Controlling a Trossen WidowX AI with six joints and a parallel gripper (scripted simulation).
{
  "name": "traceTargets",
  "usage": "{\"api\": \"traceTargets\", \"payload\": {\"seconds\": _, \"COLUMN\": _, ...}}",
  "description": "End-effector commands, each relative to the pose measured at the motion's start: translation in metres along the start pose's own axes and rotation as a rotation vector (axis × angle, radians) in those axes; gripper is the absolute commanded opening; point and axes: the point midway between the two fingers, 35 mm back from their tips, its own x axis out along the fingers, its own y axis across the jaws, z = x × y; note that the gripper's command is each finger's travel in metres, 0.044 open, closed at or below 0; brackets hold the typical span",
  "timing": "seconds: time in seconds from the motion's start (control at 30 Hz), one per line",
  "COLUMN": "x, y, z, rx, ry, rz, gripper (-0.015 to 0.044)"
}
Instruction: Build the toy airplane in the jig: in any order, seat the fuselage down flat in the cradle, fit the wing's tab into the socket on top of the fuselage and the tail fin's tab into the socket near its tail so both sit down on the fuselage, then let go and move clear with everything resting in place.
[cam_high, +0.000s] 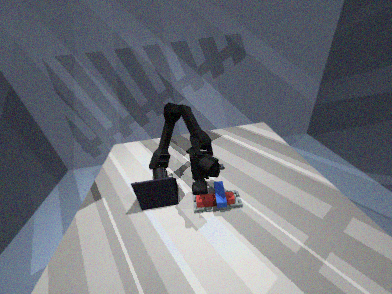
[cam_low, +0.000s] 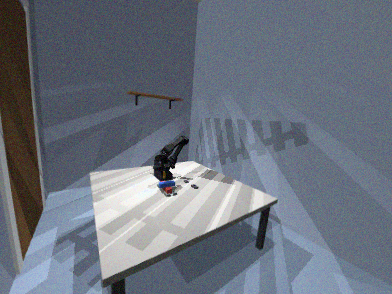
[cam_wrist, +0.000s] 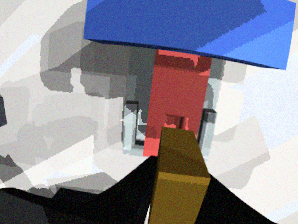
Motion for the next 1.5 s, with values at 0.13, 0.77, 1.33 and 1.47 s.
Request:
{"api": "traceTargets", "payload": {"seconds": 0.13, "x": 0.0, "y": -0.001, "z": 0.0, "rx": -0.005, "ry": 0.002, "rz": -0.003, "gripper": 0.0067}}
{"api": "traceTargets", "payload": {"seconds": 0.77, "x": 0.014, "y": -0.002, "z": 0.0, "rx": -0.005, "ry": 0.001, "rz": -0.003, "gripper": 0.0067}}
{"api": "traceTargets", "payload": {"seconds": 1.33, "x": 0.04, "y": -0.002, "z": -0.001, "rx": -0.005, "ry": 0.001, "rz": -0.002, "gripper": 0.0067}}
{"api": "traceTargets", "payload": {"seconds": 1.47, "x": 0.041, "y": -0.002, "z": -0.001, "rx": -0.005, "ry": 0.001, "rz": -0.002, "gripper": 0.0067}}
